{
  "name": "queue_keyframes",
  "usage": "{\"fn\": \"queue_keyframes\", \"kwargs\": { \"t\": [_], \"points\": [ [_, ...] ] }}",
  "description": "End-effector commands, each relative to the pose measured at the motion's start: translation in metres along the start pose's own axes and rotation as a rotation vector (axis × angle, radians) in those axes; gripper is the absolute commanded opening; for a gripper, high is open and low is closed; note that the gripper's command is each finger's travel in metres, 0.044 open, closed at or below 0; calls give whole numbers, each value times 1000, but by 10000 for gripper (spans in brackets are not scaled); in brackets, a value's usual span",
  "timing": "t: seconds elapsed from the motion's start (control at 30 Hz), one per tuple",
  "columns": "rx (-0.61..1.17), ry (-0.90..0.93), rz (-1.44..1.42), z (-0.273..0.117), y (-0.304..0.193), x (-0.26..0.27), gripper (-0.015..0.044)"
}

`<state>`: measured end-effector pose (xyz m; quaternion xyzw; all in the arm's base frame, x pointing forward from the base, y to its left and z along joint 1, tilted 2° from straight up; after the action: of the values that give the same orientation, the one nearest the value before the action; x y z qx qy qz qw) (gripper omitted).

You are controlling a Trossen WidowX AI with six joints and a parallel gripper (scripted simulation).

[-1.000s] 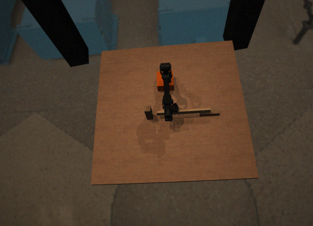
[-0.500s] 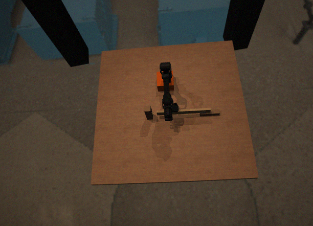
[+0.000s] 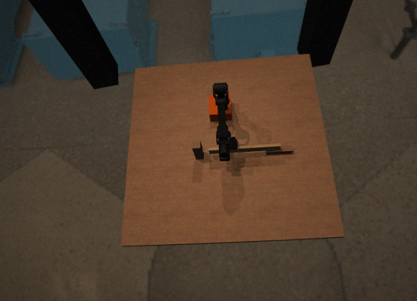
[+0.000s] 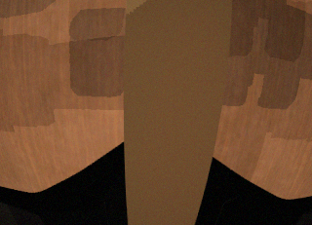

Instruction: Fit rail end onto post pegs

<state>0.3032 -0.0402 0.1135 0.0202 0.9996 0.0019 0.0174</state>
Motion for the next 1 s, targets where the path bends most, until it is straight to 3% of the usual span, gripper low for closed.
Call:
{"fn": "queue_keyframes", "kwargs": {
  "t": [0.0, 0.97],
  "points": [
    [-9, -16, 4, -1, 1, 0, 0],
    [-9, -16, 4, -2, 1, 3, 0]
  ]
}}
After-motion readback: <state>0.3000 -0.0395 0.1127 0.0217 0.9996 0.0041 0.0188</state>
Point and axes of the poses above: the point midway between the two fingers, 35 mm back from their tips, its own z axis out along the fingers, its own x axis across the jaws, y = z × x, the point moved 10 cm from there along -z, back along the fingers, and after that the axes turned 5 degrees about -z, right-handed, at the moved point
